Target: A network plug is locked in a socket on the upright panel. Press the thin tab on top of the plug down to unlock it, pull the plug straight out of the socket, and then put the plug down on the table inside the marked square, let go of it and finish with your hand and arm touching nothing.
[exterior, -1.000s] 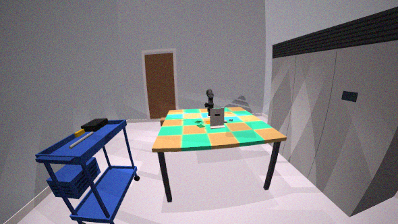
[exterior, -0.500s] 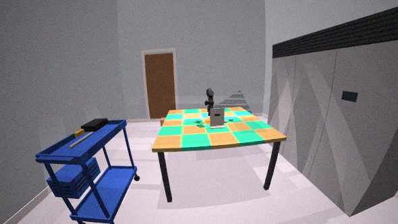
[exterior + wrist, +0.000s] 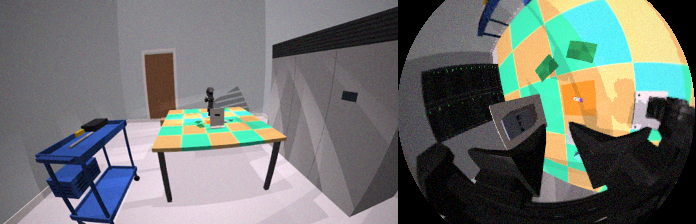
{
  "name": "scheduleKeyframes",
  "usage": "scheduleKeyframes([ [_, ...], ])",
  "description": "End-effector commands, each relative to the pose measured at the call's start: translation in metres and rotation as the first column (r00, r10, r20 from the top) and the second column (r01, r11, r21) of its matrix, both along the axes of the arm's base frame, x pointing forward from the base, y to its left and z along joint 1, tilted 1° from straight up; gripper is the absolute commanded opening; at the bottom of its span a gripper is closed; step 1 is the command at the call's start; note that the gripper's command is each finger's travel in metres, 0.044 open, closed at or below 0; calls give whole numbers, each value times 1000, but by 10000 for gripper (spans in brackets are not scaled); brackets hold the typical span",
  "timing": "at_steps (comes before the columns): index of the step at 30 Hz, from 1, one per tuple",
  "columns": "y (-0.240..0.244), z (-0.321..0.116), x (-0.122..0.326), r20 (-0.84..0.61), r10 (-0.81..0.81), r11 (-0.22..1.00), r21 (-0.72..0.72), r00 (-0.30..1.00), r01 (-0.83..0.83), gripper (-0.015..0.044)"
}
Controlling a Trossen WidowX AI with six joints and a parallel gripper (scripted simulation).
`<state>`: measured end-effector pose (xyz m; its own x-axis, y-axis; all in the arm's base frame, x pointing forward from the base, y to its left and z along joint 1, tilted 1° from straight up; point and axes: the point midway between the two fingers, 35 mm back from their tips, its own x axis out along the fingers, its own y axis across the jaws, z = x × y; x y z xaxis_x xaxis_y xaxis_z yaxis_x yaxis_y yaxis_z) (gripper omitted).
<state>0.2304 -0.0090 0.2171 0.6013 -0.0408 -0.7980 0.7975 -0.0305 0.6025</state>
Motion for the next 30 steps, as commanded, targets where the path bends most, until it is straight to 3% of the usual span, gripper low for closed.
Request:
scheduleKeyframes([
  [1,0,13,-1,1,-5,1000,0,1000,5,156],
  [12,0,38,-5,2,-7,1000,0,1000,7,156],
  [23,0,38,-5,2,-7,1000,0,1000,7,440],
  [30,0,38,-5,2,-7,1000,0,1000,7,440],
])
